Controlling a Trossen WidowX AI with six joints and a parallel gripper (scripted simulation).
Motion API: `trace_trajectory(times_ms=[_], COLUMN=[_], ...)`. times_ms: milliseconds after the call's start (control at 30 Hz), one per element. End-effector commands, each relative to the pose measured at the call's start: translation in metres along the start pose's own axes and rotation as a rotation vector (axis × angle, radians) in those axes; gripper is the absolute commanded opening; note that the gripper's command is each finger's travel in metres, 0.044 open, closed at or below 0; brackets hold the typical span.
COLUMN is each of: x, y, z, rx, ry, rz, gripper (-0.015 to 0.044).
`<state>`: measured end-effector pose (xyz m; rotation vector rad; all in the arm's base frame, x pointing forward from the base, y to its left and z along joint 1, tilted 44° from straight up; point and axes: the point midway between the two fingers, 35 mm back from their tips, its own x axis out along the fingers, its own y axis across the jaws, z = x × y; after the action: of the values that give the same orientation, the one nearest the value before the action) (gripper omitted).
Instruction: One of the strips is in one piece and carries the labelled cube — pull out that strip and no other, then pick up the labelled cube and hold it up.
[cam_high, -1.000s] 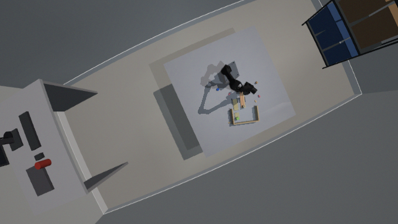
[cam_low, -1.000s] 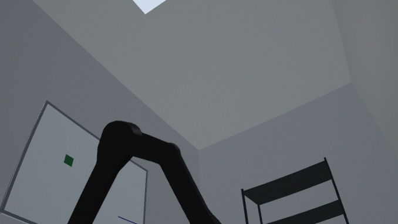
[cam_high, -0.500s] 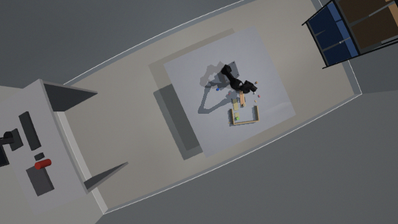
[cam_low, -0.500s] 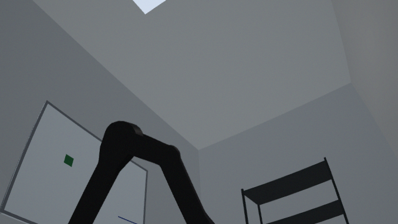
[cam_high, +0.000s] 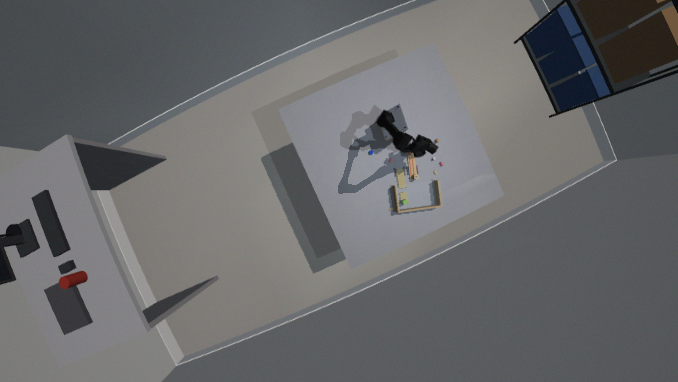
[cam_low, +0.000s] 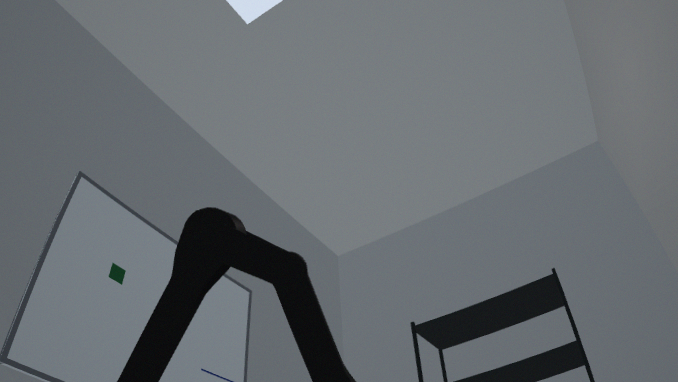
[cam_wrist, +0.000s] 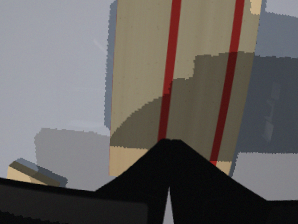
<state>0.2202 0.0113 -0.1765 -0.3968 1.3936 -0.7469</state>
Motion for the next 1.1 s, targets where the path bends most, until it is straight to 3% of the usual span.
trace_trajectory(times_ms=[0, 367, 533, 667, 1067], x=[0.006, 0.006, -0.040, -0.042, -0.042], y=[-0.005, -0.005, 0.003, 0.003, 0.000], z=[-0.017, -0.029, -0.010, -0.010, 0.040], rx=[-0.018, -0.018, -0.017, -0.017, -0.015], ry=[0.038, 0.039, 0.036, 0.038, 0.036], rz=[-0.013, -0.013, -0.009, -0.010, -0.011], gripper=[0.0000, 0.0000, 0.0000, 0.0000, 0.0315])
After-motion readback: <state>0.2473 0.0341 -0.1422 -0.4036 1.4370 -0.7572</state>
